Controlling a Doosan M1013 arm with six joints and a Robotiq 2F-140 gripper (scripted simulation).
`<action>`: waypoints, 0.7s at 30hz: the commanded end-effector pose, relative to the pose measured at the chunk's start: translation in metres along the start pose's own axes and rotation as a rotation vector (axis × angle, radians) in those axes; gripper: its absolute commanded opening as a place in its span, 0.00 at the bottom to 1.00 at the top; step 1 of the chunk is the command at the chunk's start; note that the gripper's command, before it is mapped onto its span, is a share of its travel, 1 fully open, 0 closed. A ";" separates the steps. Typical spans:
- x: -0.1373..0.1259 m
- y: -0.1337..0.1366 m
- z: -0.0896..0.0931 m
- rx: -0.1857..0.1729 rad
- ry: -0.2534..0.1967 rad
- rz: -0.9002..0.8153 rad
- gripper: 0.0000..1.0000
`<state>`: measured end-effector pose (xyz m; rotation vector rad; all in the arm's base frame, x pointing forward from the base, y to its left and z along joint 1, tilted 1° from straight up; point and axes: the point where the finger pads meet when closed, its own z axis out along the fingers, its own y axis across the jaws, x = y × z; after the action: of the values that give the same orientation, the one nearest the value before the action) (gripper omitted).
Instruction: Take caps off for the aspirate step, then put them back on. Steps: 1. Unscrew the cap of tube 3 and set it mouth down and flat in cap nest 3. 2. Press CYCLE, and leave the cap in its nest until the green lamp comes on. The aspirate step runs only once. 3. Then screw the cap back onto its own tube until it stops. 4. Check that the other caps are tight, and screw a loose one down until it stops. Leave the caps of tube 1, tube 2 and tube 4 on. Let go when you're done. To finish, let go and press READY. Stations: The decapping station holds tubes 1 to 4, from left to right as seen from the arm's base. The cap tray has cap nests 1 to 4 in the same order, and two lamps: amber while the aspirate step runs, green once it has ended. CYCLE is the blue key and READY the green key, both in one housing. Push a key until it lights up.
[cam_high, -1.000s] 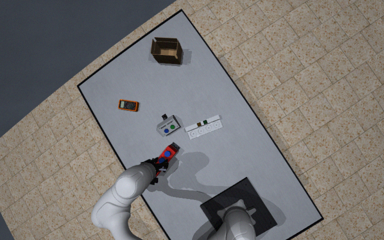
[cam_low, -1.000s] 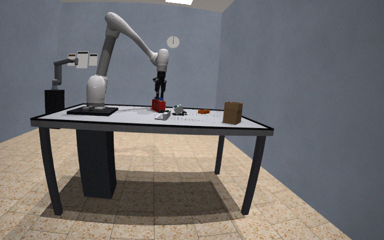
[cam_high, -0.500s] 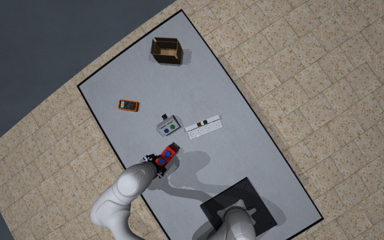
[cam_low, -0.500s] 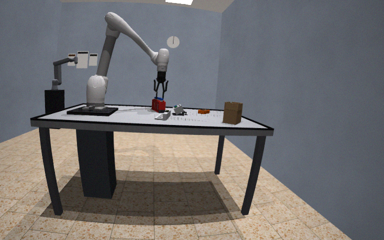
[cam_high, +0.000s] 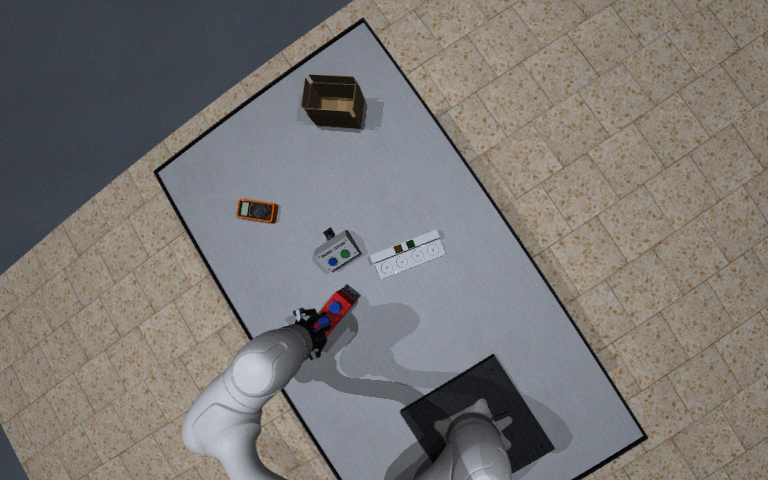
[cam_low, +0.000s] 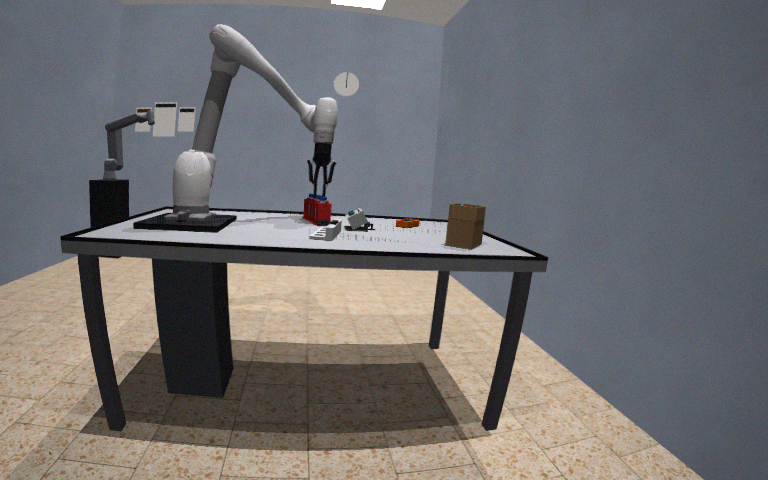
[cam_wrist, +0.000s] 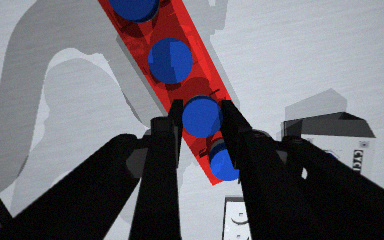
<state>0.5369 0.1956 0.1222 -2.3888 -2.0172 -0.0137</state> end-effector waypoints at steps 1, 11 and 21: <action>0.000 0.000 -0.001 -0.003 -0.003 0.002 0.30; -0.001 -0.001 -0.001 -0.003 -0.007 -0.107 0.30; -0.001 -0.001 -0.001 0.000 -0.001 -0.497 0.30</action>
<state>0.5368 0.1958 0.1223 -2.0266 -2.3948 -0.0088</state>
